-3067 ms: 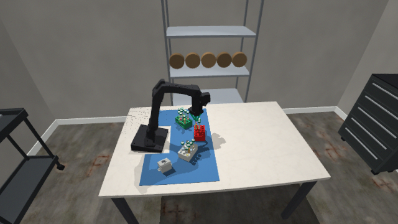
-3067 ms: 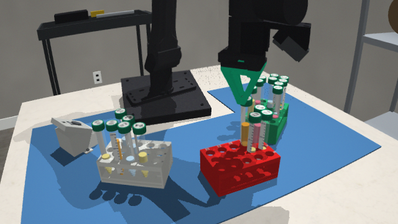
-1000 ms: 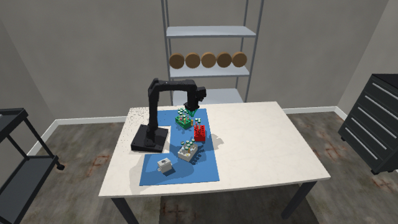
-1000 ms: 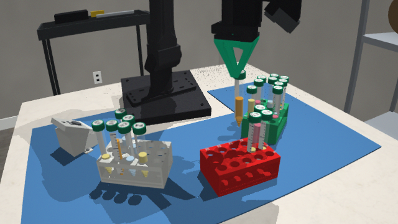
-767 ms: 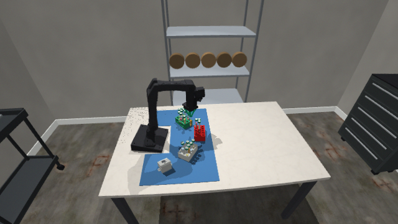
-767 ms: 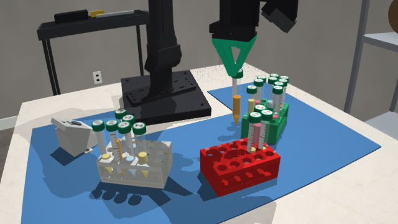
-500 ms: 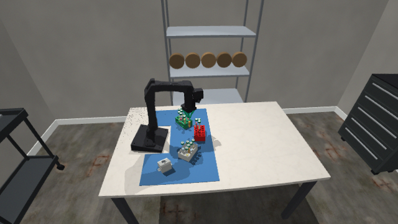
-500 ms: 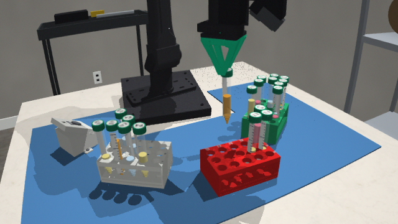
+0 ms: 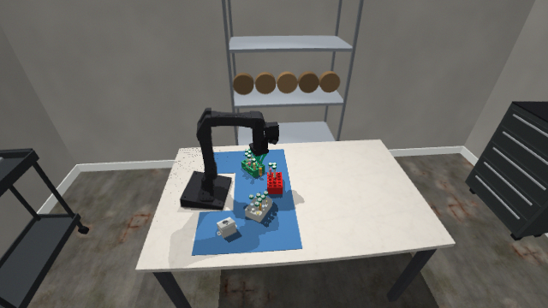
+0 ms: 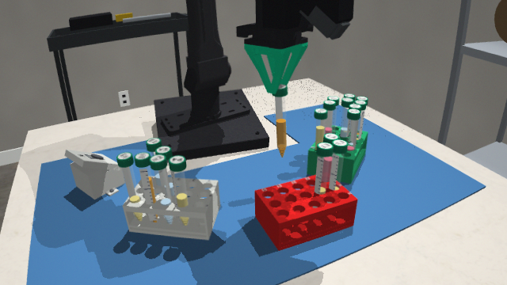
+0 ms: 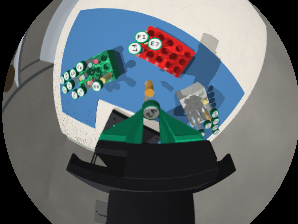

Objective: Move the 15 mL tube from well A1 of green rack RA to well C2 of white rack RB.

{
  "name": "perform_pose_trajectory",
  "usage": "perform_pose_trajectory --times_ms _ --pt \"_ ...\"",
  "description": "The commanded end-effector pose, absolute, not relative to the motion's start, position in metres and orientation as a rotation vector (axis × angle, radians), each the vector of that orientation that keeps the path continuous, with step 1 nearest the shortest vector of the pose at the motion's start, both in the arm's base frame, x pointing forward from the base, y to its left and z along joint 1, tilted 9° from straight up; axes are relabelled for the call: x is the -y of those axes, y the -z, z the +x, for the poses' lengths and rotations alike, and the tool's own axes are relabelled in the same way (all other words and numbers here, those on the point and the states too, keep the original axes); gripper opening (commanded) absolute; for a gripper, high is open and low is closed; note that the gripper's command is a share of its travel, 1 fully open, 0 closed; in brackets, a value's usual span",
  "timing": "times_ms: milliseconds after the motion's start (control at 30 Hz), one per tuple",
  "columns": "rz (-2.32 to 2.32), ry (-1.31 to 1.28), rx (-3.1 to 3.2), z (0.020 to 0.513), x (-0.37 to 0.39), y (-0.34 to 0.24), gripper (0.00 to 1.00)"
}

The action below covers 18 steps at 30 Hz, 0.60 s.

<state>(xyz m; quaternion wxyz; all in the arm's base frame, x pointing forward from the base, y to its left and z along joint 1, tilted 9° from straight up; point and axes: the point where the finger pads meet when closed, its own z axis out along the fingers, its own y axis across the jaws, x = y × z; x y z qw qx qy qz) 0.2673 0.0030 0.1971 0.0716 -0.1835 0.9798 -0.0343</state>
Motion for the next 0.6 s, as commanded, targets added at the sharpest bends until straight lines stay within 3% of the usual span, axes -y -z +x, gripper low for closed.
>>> perform_pose_trajectory --times_ms 0,567 --pt "-0.316 0.084 -2.961 0.2678 -0.0034 -0.2006 0.0" --pt "0.425 0.021 -2.939 0.2678 -0.0034 -0.2006 0.0"
